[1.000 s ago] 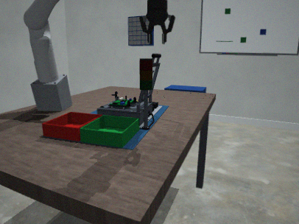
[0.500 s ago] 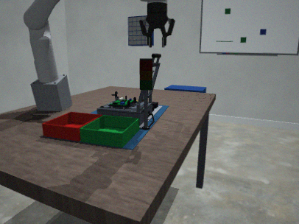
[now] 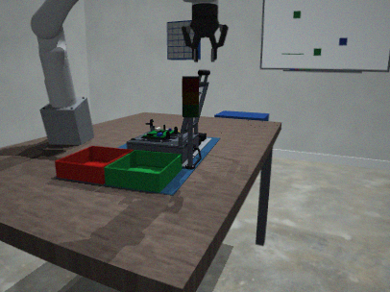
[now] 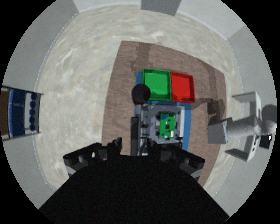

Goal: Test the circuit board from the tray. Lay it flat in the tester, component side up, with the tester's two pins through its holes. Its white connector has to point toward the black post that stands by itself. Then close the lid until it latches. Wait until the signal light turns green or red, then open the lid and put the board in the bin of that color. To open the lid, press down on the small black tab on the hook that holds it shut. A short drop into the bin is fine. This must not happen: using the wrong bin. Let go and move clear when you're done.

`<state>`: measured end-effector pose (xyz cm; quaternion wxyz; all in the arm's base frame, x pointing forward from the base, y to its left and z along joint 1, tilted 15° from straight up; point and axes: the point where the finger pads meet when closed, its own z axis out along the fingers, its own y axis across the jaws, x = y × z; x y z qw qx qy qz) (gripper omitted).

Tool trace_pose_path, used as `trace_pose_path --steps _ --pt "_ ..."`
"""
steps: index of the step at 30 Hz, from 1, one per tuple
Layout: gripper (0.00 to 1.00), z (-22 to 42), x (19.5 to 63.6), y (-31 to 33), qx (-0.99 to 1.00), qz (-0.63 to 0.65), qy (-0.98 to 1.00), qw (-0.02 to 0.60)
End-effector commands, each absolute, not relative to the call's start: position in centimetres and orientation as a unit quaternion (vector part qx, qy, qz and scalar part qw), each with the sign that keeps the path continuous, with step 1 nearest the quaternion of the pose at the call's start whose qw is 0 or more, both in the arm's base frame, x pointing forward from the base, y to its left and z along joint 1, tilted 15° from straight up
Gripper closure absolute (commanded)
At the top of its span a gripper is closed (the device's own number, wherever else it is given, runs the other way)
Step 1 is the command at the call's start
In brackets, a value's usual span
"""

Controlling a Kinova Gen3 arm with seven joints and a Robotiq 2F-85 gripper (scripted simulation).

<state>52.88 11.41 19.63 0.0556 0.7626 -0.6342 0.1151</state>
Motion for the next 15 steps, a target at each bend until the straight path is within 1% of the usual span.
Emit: trace_pose_path --steps 1,15 --pt "0.50 19.7 52.9 11.4 0.763 0.115 -0.634 0.055" --pt "0.50 18.6 53.0 11.2 0.763 0.115 -0.634 0.055"
